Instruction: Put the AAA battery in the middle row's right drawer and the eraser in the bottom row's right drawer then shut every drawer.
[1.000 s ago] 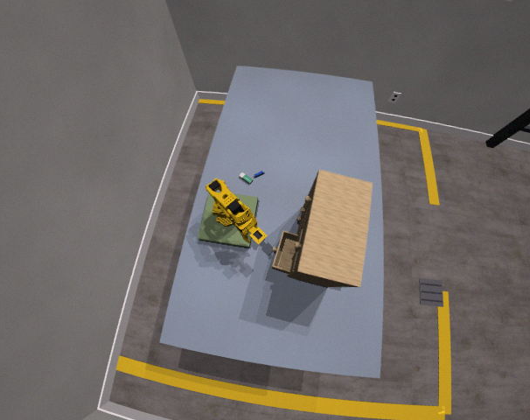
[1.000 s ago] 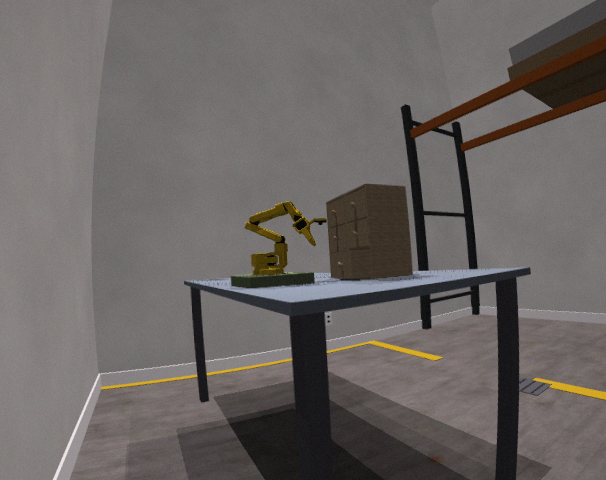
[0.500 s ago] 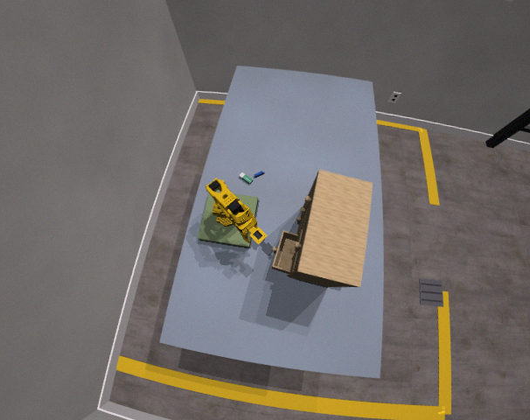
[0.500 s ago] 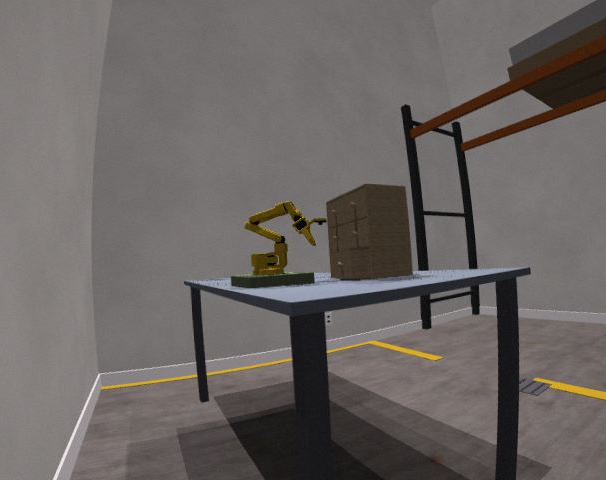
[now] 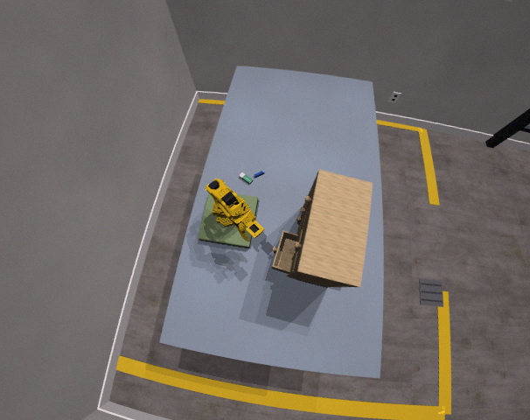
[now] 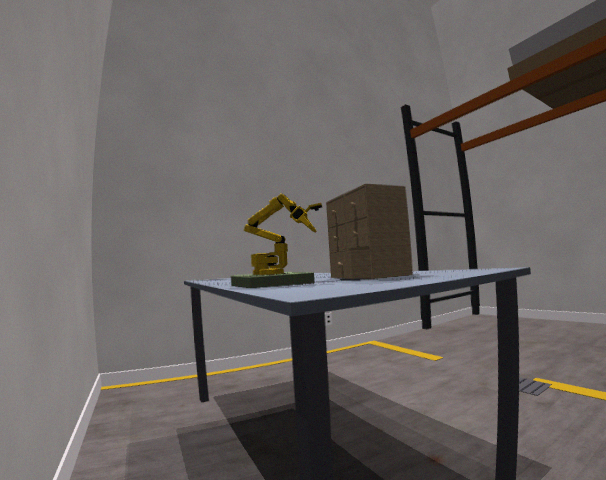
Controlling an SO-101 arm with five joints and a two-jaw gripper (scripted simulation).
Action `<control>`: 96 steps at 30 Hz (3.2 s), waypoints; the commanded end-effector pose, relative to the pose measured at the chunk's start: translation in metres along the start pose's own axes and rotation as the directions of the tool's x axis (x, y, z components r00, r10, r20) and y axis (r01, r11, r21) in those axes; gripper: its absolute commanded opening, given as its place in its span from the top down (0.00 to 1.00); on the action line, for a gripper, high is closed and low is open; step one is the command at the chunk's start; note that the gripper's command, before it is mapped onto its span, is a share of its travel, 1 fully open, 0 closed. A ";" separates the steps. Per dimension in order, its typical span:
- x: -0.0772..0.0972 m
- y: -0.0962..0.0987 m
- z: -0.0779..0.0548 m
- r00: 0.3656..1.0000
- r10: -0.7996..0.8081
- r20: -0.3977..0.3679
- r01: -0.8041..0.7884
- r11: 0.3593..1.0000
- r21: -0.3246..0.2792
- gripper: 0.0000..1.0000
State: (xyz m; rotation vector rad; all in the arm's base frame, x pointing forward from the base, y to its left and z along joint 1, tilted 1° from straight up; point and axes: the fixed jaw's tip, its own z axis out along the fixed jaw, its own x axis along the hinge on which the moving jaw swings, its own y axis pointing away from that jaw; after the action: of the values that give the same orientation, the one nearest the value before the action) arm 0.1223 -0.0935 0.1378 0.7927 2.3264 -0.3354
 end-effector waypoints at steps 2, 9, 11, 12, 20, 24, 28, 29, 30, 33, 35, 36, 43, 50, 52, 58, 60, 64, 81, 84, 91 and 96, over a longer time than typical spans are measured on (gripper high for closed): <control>-0.025 -0.003 -0.042 0.983 0.018 0.180 -0.020 1.000 0.013 0.77; -0.036 -0.003 -0.085 0.934 0.019 0.357 -0.027 1.000 0.017 0.76; -0.037 -0.003 -0.095 0.918 0.019 0.396 -0.028 0.999 0.017 0.75; -0.037 -0.003 -0.095 0.918 0.019 0.396 -0.028 0.999 0.017 0.75; -0.037 -0.003 -0.095 0.918 0.019 0.396 -0.028 0.999 0.017 0.73; -0.037 -0.003 -0.095 0.918 0.019 0.396 -0.028 0.999 0.017 0.73; -0.037 0.005 -0.095 0.918 -0.010 0.397 0.022 0.999 -0.025 0.73; -0.037 0.009 -0.095 0.917 -0.024 0.399 0.046 0.998 -0.047 0.73; -0.037 0.013 -0.096 0.916 -0.038 0.400 0.071 0.995 -0.068 0.73; -0.035 0.024 -0.098 0.910 -0.080 0.407 0.145 0.981 -0.131 0.73; -0.033 0.032 -0.099 0.904 -0.108 0.413 0.193 0.966 -0.172 0.73; -0.033 0.036 -0.100 0.901 -0.121 0.416 0.217 0.957 -0.193 0.73; -0.027 0.053 -0.106 0.880 -0.186 0.437 0.334 0.897 -0.291 0.73; -0.015 0.076 -0.117 0.837 -0.267 0.477 0.482 0.773 -0.413 0.73; -0.011 0.081 -0.121 0.823 -0.287 0.491 0.520 0.730 -0.444 0.73; 0.003 0.096 -0.133 0.773 -0.340 0.536 0.620 0.582 -0.525 0.73; 0.003 0.096 -0.133 0.773 -0.340 0.536 0.620 0.582 -0.525 0.73; 0.013 0.103 -0.142 0.735 -0.368 0.569 0.675 0.471 -0.568 0.73; 0.056 0.115 -0.180 0.579 -0.408 0.706 0.774 0.000 -0.634 0.73; 0.065 0.113 -0.188 0.546 -0.404 0.734 0.772 -0.098 -0.628 0.73; 0.085 0.106 -0.205 0.473 -0.377 0.796 0.740 -0.322 -0.591 0.73; 0.094 0.101 -0.212 0.443 -0.359 0.821 0.714 -0.413 -0.566 0.73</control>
State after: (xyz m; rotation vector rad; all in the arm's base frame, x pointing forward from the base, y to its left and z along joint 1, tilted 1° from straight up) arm 0.0330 0.1152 0.2338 -1.2396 1.6930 0.7417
